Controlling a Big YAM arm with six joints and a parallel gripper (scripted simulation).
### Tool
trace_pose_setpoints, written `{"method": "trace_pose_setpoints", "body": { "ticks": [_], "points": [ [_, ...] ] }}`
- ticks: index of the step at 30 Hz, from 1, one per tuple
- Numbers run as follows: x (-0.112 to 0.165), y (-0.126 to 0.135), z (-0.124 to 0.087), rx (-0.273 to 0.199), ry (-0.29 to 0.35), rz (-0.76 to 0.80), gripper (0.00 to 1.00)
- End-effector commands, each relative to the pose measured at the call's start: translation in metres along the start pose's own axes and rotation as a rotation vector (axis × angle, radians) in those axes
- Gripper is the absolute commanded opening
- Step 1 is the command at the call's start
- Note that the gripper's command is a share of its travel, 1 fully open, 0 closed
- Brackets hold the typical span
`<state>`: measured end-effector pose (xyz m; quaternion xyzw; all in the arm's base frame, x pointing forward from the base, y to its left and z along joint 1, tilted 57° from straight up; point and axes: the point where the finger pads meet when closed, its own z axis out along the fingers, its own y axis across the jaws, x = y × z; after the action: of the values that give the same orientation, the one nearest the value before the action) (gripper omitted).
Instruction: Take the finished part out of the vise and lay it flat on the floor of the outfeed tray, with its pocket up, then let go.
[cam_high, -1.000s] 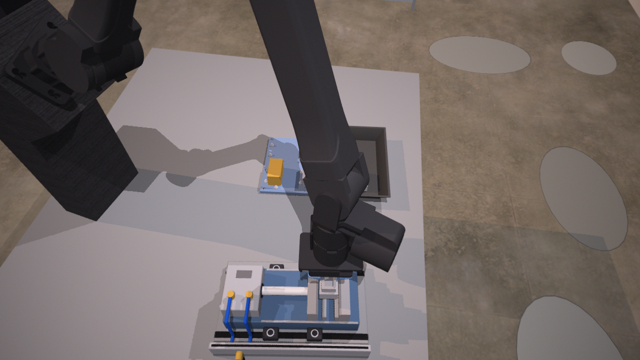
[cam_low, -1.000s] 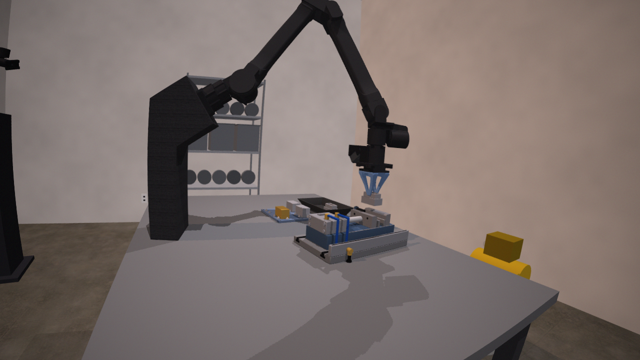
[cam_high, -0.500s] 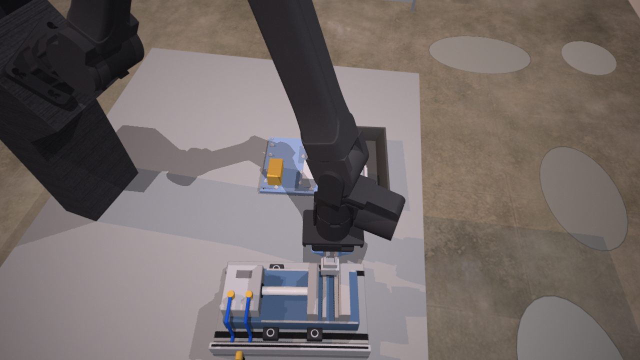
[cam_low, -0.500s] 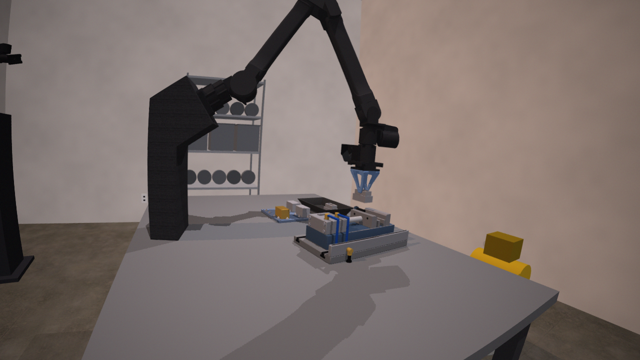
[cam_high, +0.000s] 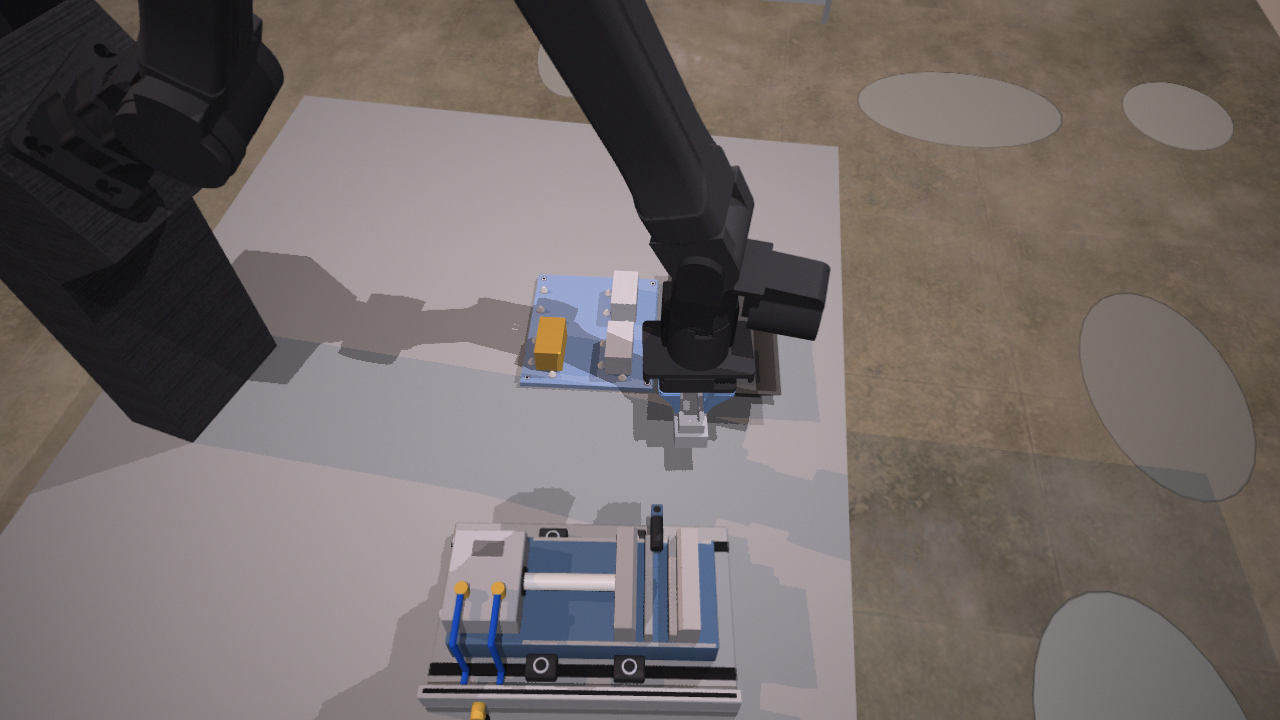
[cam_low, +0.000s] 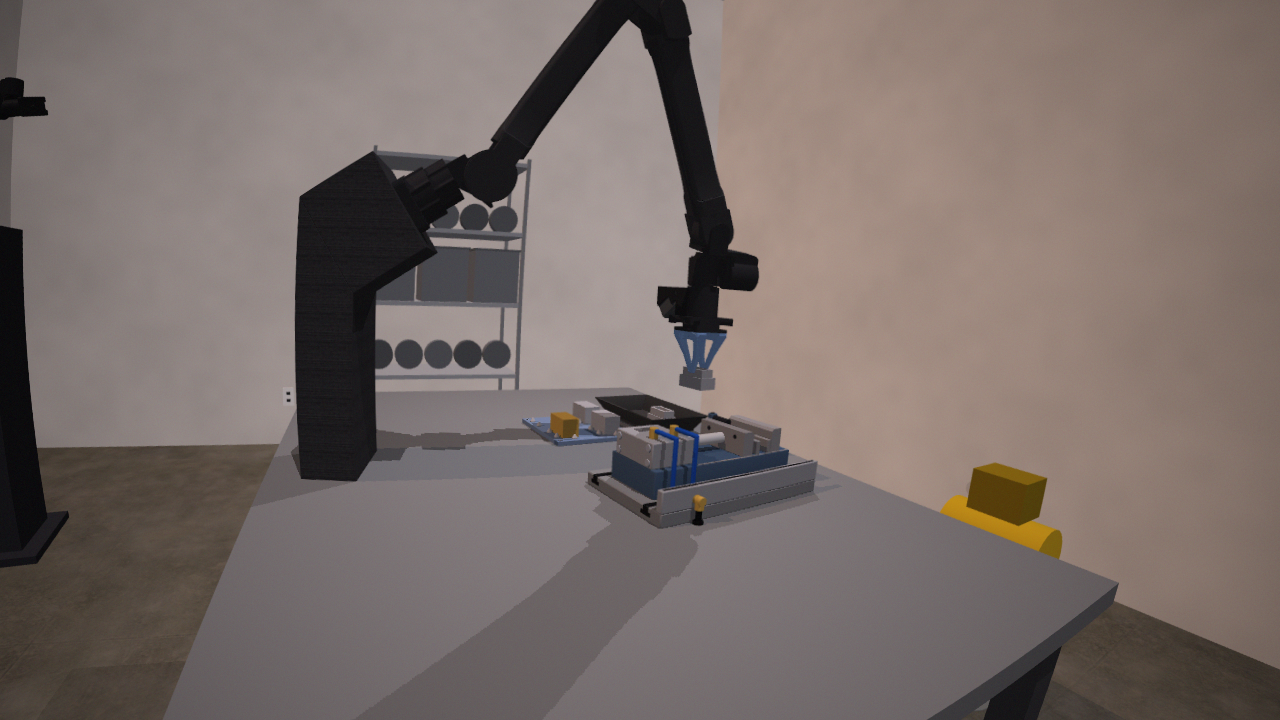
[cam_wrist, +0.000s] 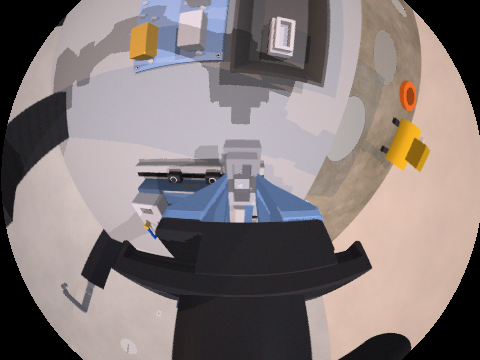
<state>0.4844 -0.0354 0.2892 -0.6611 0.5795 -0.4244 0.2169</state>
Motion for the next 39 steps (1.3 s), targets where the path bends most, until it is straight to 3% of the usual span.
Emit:
{"method": "trace_pose_setpoints", "body": {
  "ticks": [1, 16, 18, 25, 31, 33, 39],
  "points": [
    [-0.012, -0.021, -0.003, 0.039, -0.014, 0.050, 0.00],
    [-0.178, -0.050, -0.010, 0.023, -0.025, 0.056, 0.00],
    [-0.178, -0.050, -0.010, 0.023, -0.025, 0.056, 0.00],
    [-0.243, -0.066, -0.011, 0.020, -0.029, 0.062, 0.00],
    [-0.274, -0.073, -0.013, 0.021, -0.030, 0.065, 0.00],
    [-0.271, -0.085, -0.025, 0.046, -0.036, 0.086, 0.00],
    [-0.284, -0.075, -0.014, 0.022, -0.034, 0.067, 0.00]
  ]
}}
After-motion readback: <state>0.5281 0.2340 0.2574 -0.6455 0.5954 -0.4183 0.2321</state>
